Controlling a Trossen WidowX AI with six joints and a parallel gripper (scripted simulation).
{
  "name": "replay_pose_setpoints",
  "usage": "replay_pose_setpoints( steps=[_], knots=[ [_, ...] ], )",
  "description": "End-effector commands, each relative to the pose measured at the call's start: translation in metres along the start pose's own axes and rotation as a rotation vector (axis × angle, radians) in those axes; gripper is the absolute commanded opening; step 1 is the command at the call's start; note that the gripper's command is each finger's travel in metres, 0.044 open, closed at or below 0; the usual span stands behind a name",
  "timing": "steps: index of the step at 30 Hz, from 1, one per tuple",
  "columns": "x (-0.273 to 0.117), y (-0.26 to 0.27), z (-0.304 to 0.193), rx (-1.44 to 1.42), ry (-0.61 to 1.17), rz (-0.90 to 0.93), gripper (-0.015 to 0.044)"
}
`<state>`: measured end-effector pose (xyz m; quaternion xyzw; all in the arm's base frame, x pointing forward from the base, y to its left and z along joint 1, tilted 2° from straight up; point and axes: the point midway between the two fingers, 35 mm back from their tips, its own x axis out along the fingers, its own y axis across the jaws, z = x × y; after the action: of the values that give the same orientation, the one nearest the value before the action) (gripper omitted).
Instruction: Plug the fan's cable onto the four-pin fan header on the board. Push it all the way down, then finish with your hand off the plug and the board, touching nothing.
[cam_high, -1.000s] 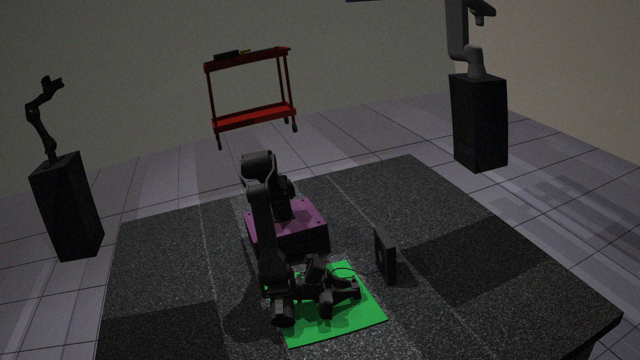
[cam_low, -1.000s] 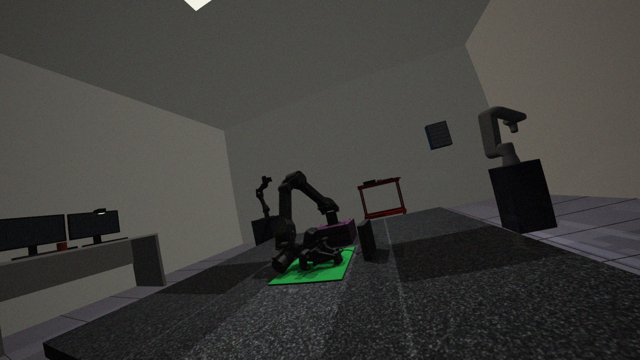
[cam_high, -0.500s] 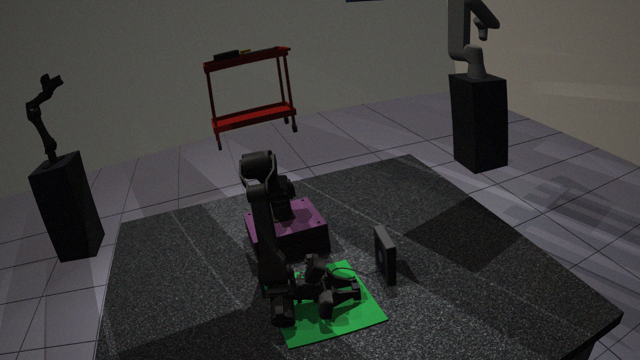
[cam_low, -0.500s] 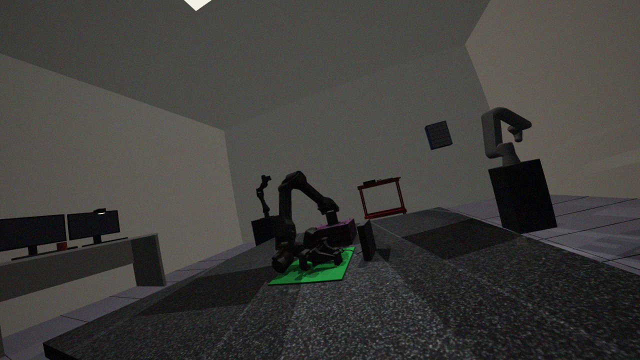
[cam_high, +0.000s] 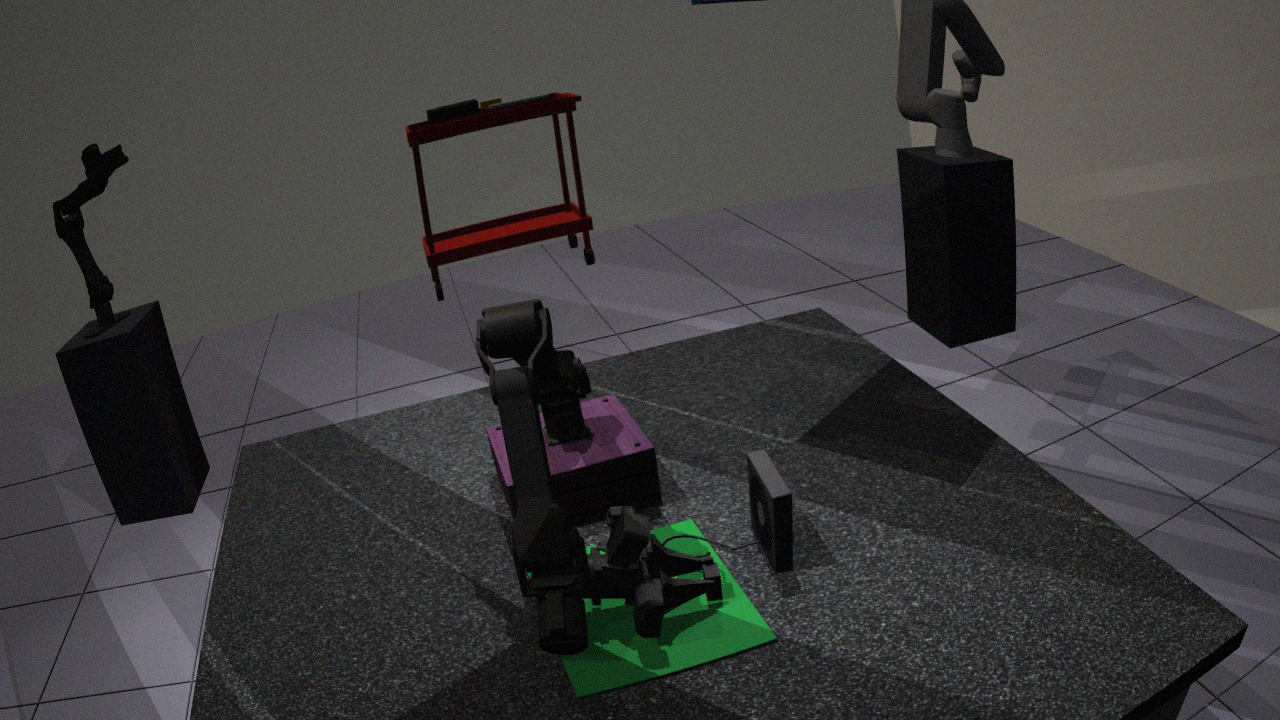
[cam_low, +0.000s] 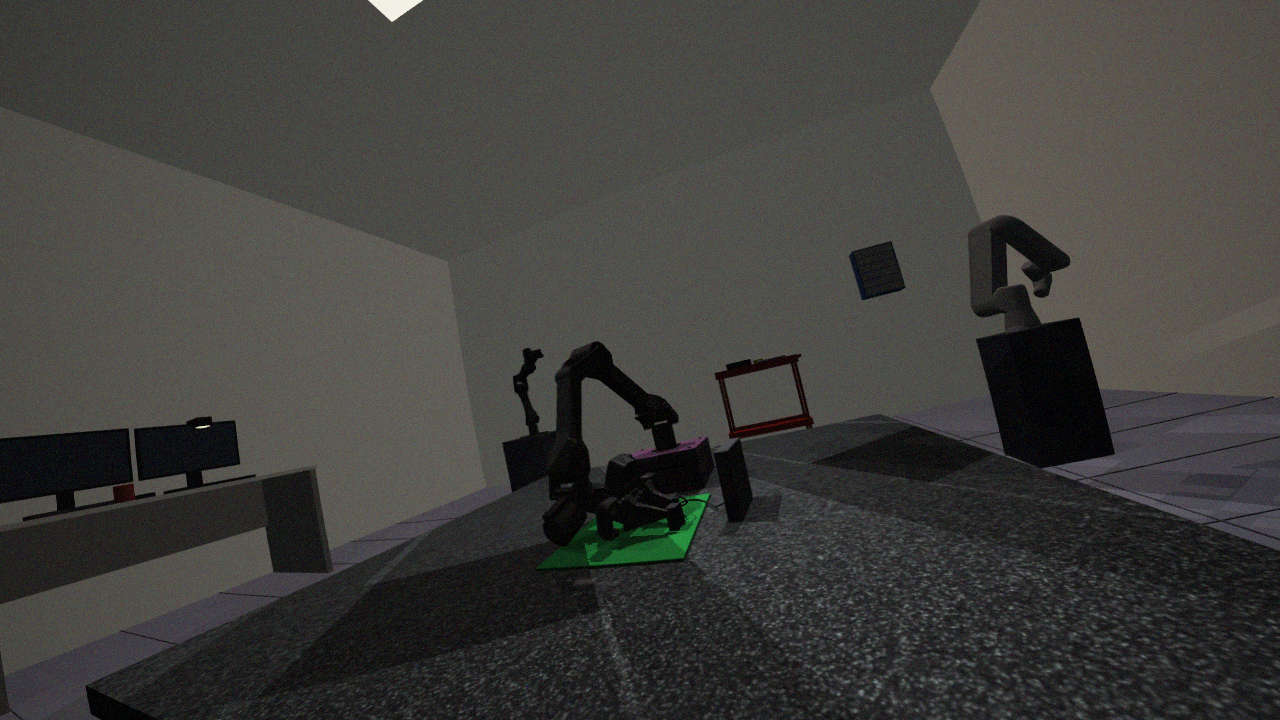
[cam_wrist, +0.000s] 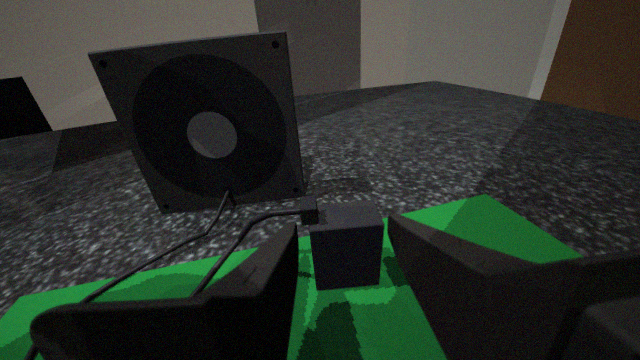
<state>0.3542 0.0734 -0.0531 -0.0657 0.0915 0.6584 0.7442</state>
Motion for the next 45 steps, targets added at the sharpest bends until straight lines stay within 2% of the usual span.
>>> replay_pose_setpoints(
  steps=[1,34,45],
  knots=[
    [-0.010,-0.003,0.001,-0.005,0.011,-0.009,0.0205],
    [-0.096,0.001,0.039,-0.005,0.006,-0.003,0.0205],
    [-0.080,0.016,0.040,0.035,0.154,0.151,0.0205]
  ],
)
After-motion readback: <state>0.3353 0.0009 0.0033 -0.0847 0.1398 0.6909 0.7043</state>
